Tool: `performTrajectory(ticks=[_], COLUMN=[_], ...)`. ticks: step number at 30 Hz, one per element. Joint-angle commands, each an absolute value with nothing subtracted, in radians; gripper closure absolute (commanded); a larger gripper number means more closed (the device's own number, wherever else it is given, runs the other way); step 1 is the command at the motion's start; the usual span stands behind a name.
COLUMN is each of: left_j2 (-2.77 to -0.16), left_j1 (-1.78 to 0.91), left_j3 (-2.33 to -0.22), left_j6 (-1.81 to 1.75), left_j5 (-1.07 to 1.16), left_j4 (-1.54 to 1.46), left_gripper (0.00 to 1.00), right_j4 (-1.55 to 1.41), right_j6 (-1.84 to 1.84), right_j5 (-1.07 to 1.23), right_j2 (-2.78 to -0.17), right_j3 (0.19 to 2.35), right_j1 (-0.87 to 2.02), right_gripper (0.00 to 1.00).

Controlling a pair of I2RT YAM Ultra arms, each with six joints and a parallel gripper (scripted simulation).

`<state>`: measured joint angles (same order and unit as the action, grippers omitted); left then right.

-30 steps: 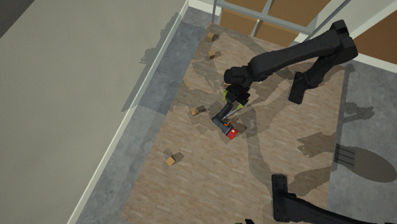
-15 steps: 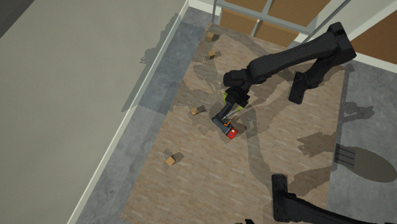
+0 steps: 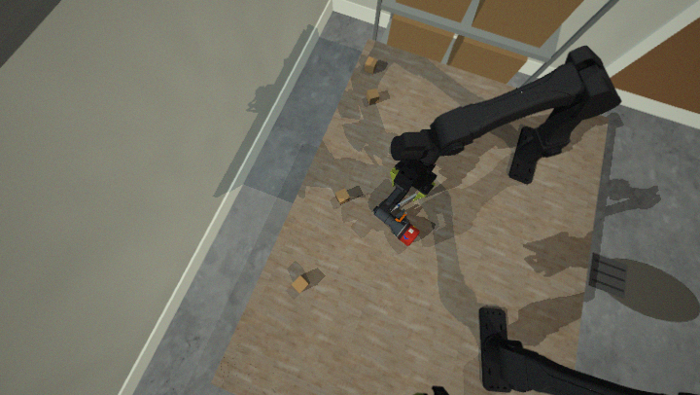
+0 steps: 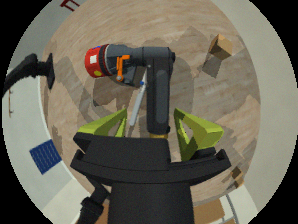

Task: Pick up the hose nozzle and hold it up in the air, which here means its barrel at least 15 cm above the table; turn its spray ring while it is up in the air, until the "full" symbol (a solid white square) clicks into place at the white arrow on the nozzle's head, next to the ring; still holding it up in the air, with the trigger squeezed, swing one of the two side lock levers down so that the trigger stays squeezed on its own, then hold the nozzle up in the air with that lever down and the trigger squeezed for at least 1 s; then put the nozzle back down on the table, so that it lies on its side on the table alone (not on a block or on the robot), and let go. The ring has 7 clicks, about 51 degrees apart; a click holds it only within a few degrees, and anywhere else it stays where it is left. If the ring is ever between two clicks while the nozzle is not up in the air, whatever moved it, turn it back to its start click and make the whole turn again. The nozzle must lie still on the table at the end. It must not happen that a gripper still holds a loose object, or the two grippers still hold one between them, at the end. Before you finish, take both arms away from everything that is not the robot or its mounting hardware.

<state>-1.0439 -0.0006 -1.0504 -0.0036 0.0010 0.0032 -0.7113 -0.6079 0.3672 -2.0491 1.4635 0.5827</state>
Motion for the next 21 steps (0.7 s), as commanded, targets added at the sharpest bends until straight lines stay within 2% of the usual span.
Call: performTrajectory(ticks=[1, 17, 18, 21], left_j2=[-1.053, -1.053, -1.053, -1.053], left_j1=[0.013, 0.013, 0.013, 0.013], left_j3=[-1.054, -1.054, -1.054, -1.054], left_j6=[-0.002, -0.002, -0.002, -0.002], left_j5=[0.005, 0.005, 0.005, 0.005], left_j4=[0.020, 0.020, 0.020, 0.020], left_gripper=[0.63, 0.63, 0.63, 0.63], right_j4=[-0.661, -0.639, -0.637, -0.639], right_j6=[-0.596, -0.589, -0.589, -0.594], right_j5=[0.372, 0.368, 0.368, 0.368], right_j2=[-2.073, -2.074, -2.073, -2.073], right_j3=[1.456, 1.471, 1.473, 1.472], right_j1=[0.601, 0.598, 0.598, 0.604], right_gripper=[0.23, 0.23, 0.65, 0.65])
